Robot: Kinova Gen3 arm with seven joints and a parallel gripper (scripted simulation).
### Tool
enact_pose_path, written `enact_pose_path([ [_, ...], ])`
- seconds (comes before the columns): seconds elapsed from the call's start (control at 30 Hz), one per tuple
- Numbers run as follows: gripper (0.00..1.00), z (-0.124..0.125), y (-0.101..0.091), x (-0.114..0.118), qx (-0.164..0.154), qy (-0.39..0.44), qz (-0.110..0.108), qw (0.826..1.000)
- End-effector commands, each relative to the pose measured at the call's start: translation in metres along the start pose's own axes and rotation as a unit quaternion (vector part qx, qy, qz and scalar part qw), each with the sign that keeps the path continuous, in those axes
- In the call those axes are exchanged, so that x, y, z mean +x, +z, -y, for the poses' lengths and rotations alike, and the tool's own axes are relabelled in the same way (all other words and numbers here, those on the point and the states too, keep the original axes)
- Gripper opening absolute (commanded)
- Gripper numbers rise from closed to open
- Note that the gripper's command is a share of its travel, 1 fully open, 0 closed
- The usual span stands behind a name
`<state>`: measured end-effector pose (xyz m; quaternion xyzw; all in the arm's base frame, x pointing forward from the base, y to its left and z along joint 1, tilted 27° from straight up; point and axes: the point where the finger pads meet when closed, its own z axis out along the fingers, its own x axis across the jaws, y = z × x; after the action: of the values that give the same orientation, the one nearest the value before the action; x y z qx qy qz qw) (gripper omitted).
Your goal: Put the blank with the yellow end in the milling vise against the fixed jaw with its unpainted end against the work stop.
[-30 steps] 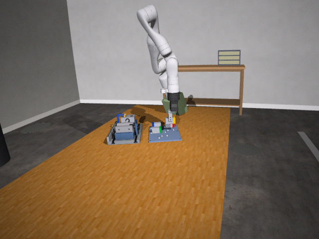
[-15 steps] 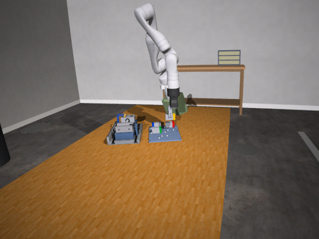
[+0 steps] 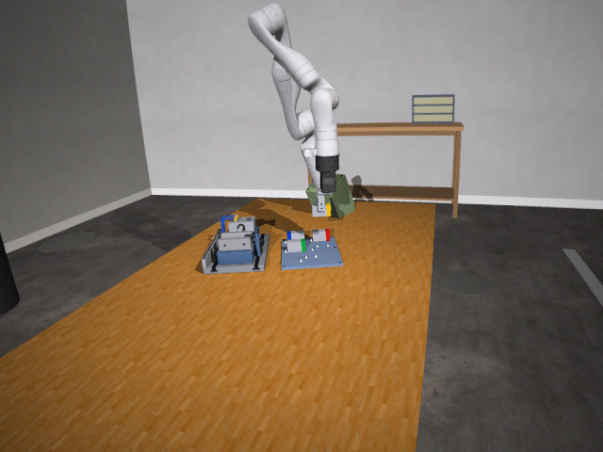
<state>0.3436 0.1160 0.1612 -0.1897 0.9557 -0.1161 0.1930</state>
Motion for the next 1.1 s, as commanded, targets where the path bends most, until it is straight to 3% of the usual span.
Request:
enact_pose_path([
  [0.0,0.00,0.000,-0.007,-0.006,-0.004,0.003,0.009,1.000],
  [0.5,0.00,0.000,-0.026,-0.010,-0.004,0.003,0.009,1.000],
  [1.07,0.00,0.000,-0.018,-0.009,-0.004,0.003,0.009,1.000],
])
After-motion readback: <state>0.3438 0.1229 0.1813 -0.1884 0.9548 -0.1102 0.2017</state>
